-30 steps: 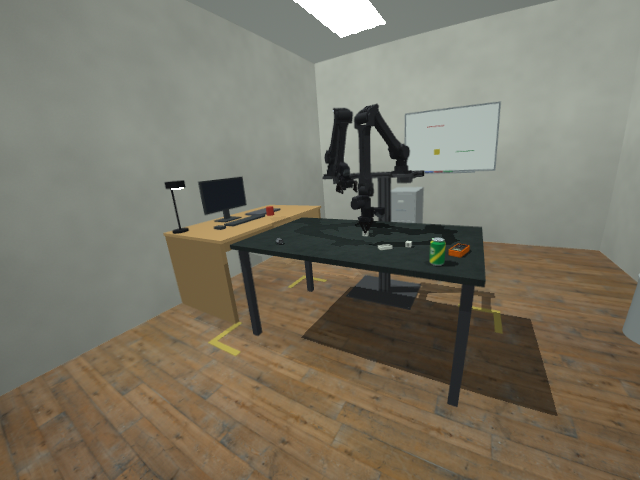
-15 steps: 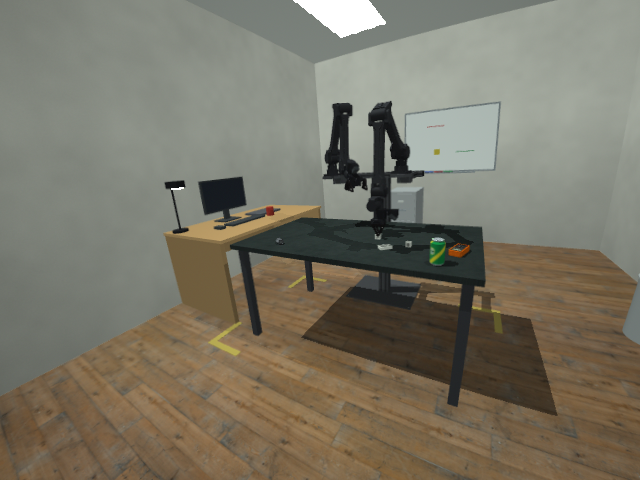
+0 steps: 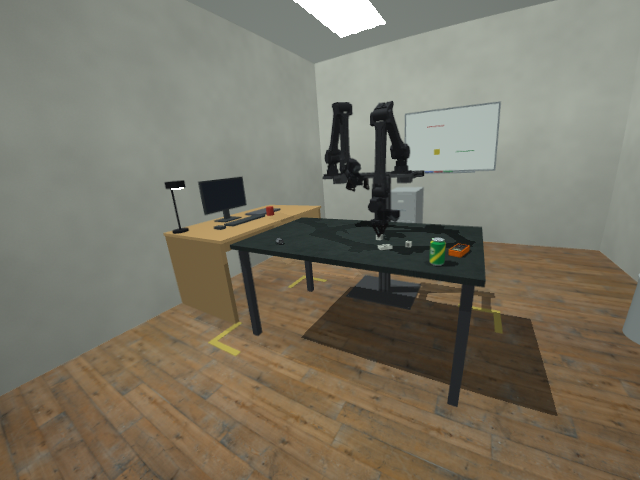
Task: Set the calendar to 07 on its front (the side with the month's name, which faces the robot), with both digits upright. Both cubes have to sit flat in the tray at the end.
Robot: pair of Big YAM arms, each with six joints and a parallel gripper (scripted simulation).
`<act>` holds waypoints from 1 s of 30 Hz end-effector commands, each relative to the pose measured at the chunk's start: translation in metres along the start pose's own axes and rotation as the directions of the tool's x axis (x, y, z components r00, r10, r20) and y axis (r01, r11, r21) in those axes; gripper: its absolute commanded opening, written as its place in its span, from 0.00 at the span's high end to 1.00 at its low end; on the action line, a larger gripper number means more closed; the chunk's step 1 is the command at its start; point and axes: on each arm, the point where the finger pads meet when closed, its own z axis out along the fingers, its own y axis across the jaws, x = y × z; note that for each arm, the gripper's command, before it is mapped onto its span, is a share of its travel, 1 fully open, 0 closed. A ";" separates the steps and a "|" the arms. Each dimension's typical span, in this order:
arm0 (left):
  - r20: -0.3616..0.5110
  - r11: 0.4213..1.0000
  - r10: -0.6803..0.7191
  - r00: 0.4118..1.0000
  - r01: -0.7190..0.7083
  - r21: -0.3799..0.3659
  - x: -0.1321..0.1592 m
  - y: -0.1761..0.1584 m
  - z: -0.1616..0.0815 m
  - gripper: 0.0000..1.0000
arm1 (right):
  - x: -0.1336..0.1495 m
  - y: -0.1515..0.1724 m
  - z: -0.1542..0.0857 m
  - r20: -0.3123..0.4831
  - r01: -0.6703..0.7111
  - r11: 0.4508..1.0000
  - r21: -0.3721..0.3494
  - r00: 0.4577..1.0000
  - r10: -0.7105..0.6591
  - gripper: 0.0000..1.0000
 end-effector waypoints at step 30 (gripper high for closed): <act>-0.024 0.259 0.966 0.259 -0.966 -0.005 0.002 0.011 0.011 0.76 | 0.004 -0.001 -0.001 -0.008 -0.003 1.000 0.001 1.000 0.003 0.00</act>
